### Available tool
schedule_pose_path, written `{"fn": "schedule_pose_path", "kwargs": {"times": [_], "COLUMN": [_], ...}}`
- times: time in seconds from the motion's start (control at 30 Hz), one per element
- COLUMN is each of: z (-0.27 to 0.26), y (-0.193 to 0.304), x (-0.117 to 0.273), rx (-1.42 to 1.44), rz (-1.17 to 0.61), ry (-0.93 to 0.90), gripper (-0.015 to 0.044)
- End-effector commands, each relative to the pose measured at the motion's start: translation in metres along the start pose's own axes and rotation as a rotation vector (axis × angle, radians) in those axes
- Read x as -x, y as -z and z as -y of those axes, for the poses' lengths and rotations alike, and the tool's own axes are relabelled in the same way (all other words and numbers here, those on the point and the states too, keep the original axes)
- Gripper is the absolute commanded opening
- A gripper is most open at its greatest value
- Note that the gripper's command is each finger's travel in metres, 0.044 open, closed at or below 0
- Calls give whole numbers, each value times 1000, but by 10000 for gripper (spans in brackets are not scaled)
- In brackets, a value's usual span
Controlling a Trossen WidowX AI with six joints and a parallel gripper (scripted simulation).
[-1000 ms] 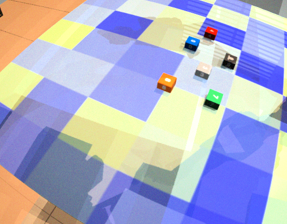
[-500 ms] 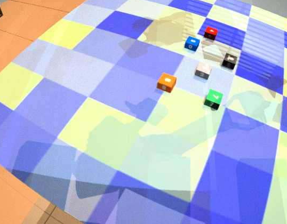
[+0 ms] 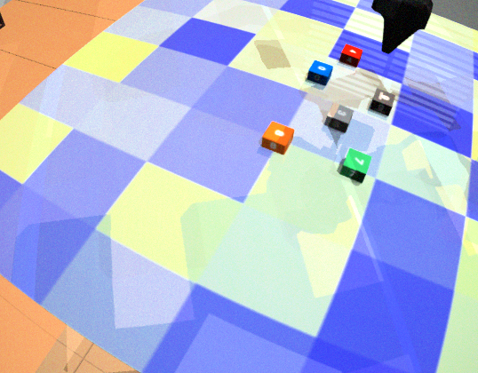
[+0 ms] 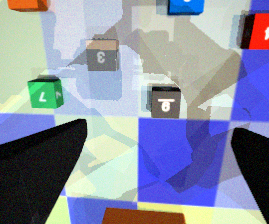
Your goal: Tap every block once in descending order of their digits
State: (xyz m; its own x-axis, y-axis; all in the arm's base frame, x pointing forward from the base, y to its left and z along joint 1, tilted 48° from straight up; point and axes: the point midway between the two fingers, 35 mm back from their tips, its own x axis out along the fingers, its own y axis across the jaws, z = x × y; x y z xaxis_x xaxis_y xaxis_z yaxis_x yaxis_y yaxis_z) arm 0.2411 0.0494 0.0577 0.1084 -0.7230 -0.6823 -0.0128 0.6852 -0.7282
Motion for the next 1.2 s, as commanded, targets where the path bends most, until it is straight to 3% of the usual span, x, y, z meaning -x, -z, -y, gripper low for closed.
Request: {"fn": "schedule_pose_path", "kwargs": {"times": [0.0,0.67,0.93,1.17], "z": [8,6,-67,-69], "y": [11,10,-32,-32], "x": [-3,-2,-4,-4], "rx": [25,25,22,22], "rz": [-47,-47,-44,-44], "ry": [7,7,2,2], "gripper": [400,400,400,400]}}
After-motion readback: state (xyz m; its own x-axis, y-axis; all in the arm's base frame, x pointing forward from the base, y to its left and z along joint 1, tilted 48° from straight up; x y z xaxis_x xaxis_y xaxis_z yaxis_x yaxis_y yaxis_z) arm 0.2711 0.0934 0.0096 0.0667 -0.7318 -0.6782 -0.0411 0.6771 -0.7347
